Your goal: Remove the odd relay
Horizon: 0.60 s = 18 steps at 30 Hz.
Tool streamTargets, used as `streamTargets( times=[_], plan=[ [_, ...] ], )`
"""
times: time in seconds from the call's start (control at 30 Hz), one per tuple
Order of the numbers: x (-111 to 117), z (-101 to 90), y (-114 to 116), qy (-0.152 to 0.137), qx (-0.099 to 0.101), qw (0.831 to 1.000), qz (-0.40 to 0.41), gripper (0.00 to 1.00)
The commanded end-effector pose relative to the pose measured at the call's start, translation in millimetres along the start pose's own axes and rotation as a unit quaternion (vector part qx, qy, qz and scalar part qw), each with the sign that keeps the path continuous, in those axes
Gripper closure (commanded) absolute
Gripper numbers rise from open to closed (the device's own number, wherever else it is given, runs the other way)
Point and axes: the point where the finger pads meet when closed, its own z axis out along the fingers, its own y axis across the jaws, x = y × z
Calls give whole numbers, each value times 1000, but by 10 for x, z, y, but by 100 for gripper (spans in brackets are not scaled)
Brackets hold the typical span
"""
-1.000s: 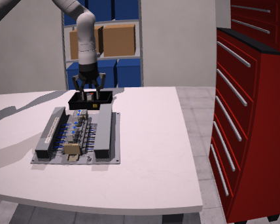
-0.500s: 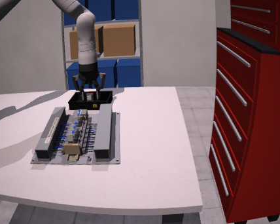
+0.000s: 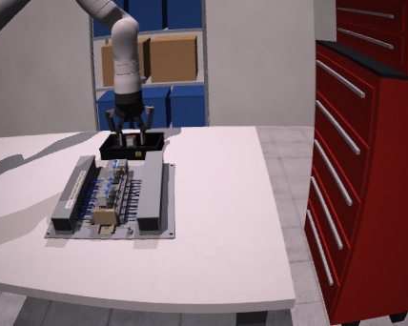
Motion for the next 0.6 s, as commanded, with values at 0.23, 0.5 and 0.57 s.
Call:
streamTargets(
  times=[0.23, 0.5, 0.57],
  plan=[
    [2, -15, 7, 0, -1, 1000, 0, 39],
    [2, -22, 7, 0, -1, 1000, 0, 39],
    [2, -26, 7, 0, -1, 1000, 0, 39]
  ],
)
